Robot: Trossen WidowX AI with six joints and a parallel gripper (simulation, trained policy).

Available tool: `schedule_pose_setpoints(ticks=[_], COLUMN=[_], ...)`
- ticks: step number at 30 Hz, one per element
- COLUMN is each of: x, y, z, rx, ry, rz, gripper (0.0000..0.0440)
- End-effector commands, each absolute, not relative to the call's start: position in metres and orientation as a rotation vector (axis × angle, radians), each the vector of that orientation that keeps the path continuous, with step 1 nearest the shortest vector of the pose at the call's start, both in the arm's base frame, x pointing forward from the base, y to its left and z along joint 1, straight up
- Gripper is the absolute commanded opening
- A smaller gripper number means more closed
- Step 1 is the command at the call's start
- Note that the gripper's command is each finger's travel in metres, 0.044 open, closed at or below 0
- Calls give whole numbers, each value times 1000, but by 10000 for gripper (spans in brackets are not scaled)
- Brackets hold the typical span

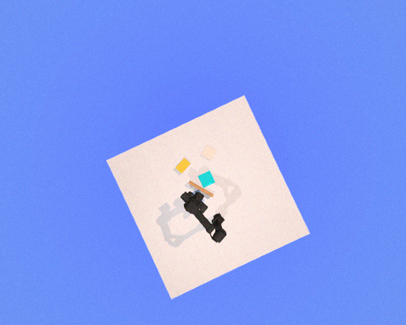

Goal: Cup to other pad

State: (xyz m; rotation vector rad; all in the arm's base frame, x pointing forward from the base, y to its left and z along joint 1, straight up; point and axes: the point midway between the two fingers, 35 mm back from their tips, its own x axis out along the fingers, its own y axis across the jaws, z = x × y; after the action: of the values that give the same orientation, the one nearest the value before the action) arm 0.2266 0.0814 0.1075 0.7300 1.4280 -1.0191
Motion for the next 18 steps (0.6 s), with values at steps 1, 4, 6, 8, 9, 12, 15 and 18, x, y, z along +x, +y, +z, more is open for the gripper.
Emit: schedule_pose_setpoints(ticks=[1,4,6,8,9,12,15,18], x=[225,224,222,221,221,222,224,225], y=[80,80,79,79,79,79,77,76], z=[97,87,80,74,71,65,63,65], rx=[706,688,675,662,656,653,644,639], ry=[1433,1442,1450,1458,1463,1461,1457,1453], rz=[-1018,-1011,-1004,-995,-990,-970,-950,-934], gripper=[185,185,185,183,182,140,68,8])
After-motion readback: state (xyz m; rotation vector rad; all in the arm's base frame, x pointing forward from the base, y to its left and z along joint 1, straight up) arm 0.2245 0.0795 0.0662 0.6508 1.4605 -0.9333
